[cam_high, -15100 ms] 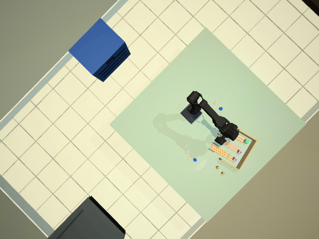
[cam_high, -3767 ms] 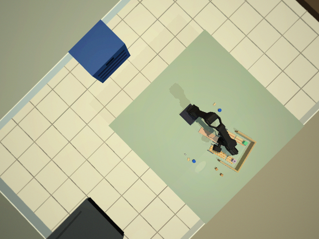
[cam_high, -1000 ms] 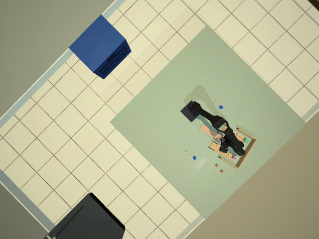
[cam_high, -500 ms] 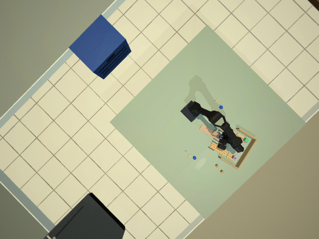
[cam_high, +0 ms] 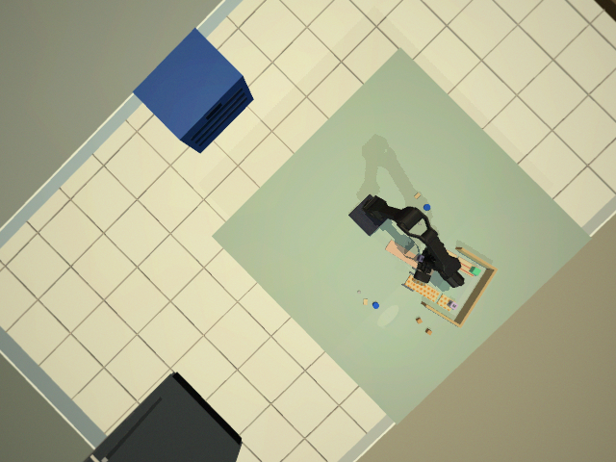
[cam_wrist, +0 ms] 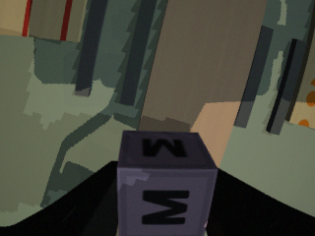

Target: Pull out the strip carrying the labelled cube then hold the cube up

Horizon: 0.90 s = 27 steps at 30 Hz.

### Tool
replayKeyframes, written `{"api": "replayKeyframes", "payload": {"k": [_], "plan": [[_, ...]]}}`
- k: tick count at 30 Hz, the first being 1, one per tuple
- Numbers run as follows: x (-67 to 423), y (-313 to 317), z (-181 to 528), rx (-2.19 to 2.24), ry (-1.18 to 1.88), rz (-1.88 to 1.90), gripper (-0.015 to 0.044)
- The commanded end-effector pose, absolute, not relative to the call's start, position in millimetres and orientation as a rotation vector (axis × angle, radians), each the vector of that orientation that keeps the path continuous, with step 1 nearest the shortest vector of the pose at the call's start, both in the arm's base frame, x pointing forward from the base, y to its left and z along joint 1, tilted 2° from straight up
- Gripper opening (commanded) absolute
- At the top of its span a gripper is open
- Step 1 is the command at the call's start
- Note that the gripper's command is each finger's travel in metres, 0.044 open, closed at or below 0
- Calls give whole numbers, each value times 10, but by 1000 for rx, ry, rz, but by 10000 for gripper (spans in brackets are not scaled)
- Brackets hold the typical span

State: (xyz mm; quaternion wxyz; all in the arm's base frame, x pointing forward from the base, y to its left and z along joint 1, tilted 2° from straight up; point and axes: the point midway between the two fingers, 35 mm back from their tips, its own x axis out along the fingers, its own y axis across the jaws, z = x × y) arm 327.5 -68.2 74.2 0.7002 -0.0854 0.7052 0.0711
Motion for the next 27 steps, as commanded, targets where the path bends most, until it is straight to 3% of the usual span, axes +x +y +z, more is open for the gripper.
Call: {"api": "replayKeyframes", "payload": {"k": [1,27], "plan": [[3111,-645,740,-188,1568,156,0],[2987,-612,1088,-187,1569,156,0]]}}
